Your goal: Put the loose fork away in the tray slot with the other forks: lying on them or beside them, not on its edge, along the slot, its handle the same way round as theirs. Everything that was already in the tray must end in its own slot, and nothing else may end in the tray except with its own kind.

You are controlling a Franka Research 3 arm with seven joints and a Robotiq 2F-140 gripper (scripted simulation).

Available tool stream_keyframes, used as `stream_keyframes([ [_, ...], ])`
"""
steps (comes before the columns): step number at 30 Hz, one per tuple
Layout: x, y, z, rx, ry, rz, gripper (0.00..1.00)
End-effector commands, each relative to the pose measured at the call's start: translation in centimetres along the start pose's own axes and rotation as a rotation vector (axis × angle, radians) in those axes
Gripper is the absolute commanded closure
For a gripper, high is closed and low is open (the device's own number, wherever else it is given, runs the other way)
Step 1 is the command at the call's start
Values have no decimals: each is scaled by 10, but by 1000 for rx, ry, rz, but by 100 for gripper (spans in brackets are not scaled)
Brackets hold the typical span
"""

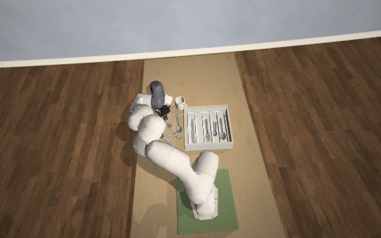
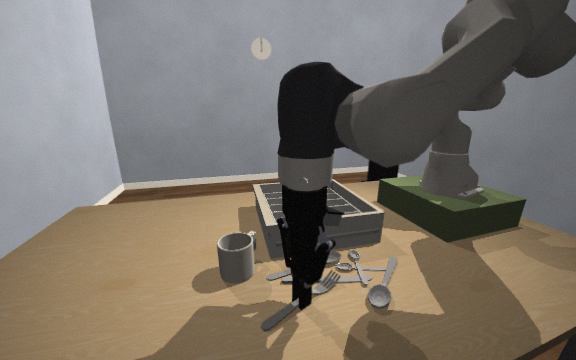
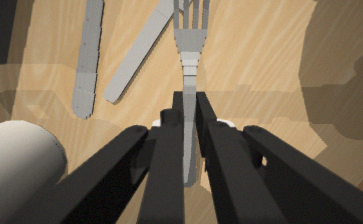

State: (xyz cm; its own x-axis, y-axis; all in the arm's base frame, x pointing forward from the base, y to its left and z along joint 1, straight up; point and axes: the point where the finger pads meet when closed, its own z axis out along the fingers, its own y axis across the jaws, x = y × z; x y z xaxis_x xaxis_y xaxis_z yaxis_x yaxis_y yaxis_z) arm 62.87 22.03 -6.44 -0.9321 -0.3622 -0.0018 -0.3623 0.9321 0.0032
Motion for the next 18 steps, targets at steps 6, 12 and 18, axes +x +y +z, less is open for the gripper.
stream_keyframes([
  [6, -1, 0, 0, 0, -3, -4, 87],
  [12, -1, 0, -5, 0, -3, -4, 87],
  [18, -1, 0, -18, 0, -3, -4, 87],
])
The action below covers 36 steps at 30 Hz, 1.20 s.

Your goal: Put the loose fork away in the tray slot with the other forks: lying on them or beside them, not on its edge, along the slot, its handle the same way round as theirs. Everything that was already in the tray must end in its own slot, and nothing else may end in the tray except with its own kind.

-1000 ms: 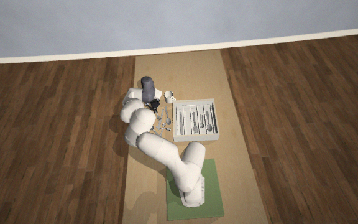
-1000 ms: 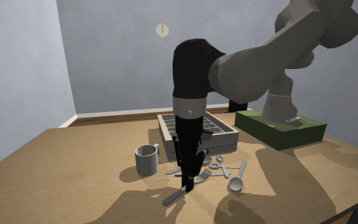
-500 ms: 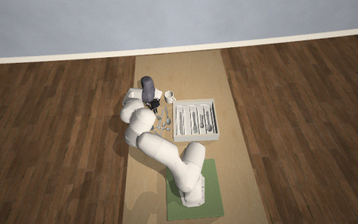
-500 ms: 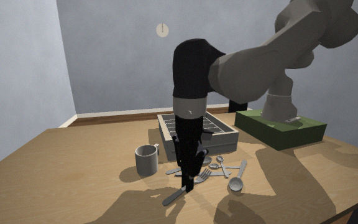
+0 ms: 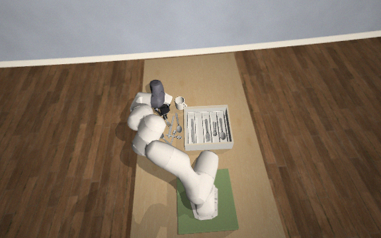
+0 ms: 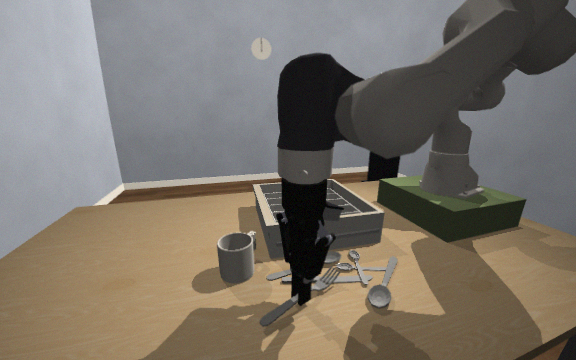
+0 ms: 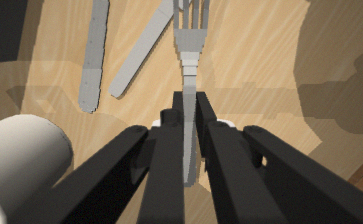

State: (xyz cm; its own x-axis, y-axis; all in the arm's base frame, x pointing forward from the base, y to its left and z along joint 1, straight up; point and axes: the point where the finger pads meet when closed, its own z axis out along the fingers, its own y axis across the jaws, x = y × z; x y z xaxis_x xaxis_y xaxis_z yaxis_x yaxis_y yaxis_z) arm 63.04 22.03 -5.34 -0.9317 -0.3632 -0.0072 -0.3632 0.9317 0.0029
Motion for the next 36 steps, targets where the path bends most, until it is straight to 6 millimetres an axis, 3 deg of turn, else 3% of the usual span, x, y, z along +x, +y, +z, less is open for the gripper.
stream_keyframes([
  [1, 1, 0, -10, 0, 3, -3, 87],
  [7, 1, 0, -25, 0, 3, -3, 87],
  [21, 0, 0, -97, 0, 3, -3, 87],
  [23, 0, 0, -97, 0, 3, -3, 87],
  [36, 0, 0, -153, 0, 3, -3, 87],
])
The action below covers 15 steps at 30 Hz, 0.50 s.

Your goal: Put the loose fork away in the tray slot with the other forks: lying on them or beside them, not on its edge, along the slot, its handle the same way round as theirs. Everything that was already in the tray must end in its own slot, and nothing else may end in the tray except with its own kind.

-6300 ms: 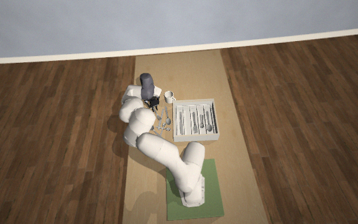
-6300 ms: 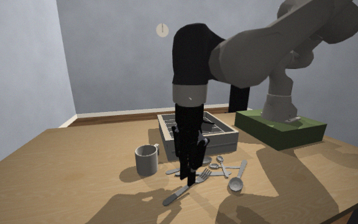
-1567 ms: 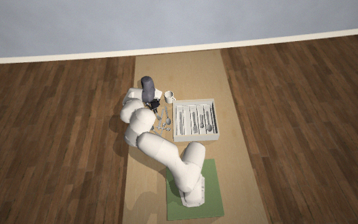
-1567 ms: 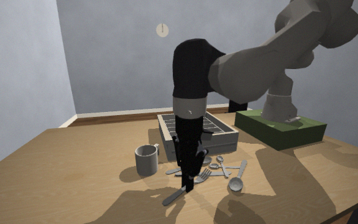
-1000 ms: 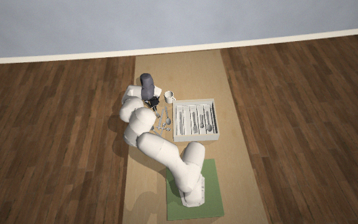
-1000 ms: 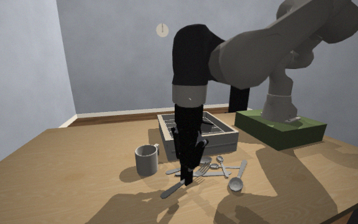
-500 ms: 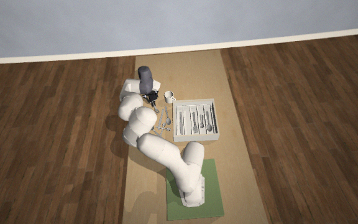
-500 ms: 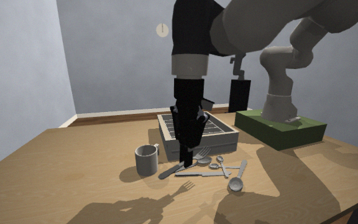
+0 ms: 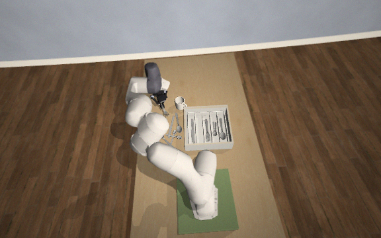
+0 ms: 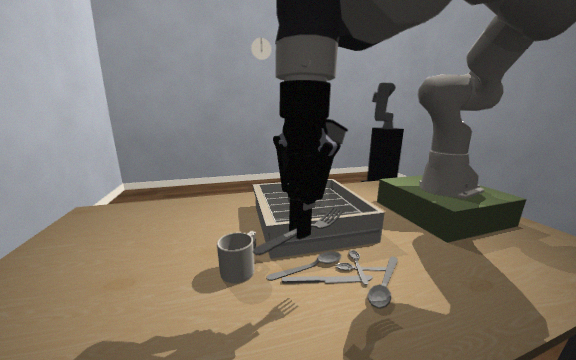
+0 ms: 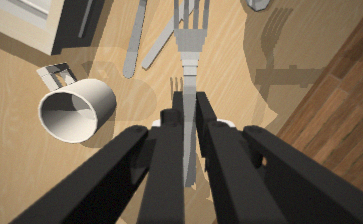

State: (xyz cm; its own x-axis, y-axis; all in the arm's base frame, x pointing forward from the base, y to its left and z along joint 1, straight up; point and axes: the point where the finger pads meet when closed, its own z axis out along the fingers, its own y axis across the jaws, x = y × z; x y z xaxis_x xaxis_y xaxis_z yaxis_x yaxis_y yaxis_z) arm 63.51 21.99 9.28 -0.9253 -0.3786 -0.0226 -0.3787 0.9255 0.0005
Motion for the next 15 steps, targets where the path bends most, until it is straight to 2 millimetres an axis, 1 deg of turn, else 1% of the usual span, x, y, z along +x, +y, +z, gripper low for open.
stream_keyframes([
  [1, 5, 2, -10, -3, 18, 14, 87],
  [9, 5, 2, -18, -3, 18, 14, 87],
  [15, 5, 2, -20, -3, 18, 14, 87],
])
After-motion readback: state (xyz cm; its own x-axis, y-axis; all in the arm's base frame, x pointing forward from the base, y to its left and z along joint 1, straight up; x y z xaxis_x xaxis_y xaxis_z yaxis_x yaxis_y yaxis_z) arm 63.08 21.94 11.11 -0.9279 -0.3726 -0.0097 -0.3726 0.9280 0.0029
